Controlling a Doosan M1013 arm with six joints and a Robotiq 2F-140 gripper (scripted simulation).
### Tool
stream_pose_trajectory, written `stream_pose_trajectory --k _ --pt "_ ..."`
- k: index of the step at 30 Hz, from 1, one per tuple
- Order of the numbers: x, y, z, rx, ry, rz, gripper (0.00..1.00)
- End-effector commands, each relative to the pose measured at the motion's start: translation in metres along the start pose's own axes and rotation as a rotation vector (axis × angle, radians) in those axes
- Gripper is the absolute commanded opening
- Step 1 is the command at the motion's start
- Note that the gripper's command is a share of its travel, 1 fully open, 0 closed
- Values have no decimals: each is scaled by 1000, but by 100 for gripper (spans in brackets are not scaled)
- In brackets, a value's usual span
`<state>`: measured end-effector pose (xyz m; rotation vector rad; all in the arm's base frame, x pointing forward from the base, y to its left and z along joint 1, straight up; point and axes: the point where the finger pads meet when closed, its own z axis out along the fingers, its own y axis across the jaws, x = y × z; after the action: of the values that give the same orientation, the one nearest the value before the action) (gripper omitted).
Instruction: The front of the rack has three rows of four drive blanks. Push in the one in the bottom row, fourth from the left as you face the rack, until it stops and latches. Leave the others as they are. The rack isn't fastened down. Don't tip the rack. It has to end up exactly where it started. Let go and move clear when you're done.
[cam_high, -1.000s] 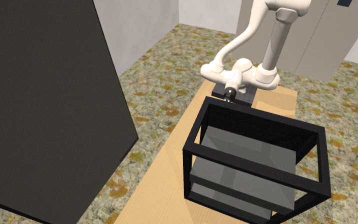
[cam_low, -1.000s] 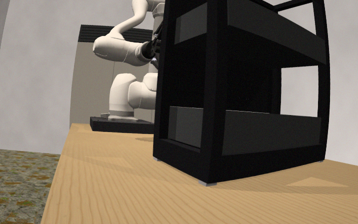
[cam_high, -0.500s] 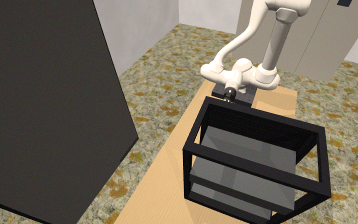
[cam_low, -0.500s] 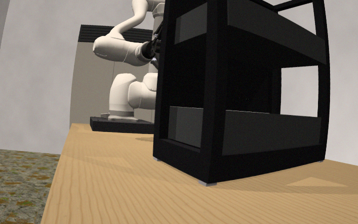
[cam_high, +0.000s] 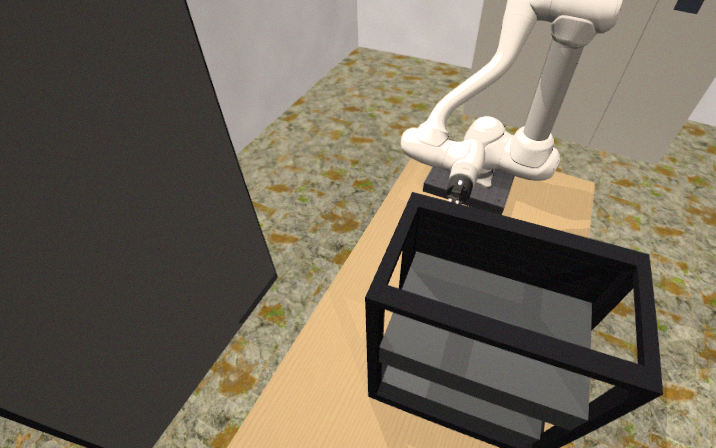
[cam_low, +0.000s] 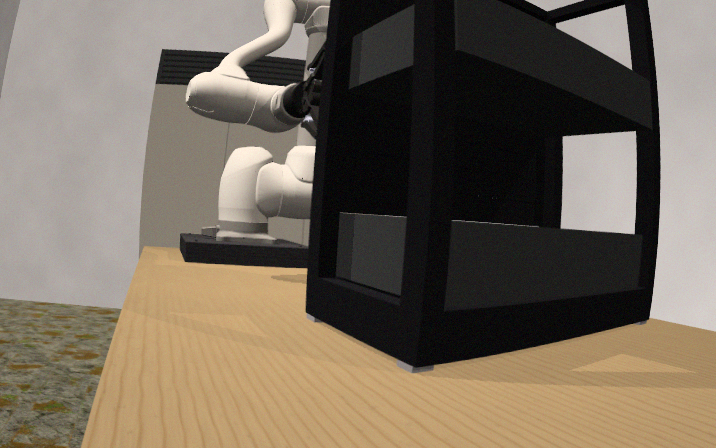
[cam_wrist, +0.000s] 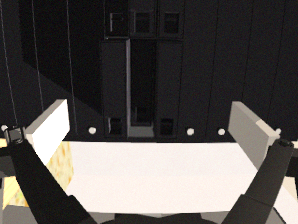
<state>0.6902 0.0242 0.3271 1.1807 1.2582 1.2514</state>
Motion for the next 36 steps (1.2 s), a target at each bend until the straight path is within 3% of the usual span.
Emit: stream_pose_trajectory --k 1,10,11,36 --pt "1 0 2 -2 5 1 100" --pt "1 0 2 -2 5 1 100" --pt "1 0 2 -2 5 1 0" --pt "1 0 2 -2 5 1 0"
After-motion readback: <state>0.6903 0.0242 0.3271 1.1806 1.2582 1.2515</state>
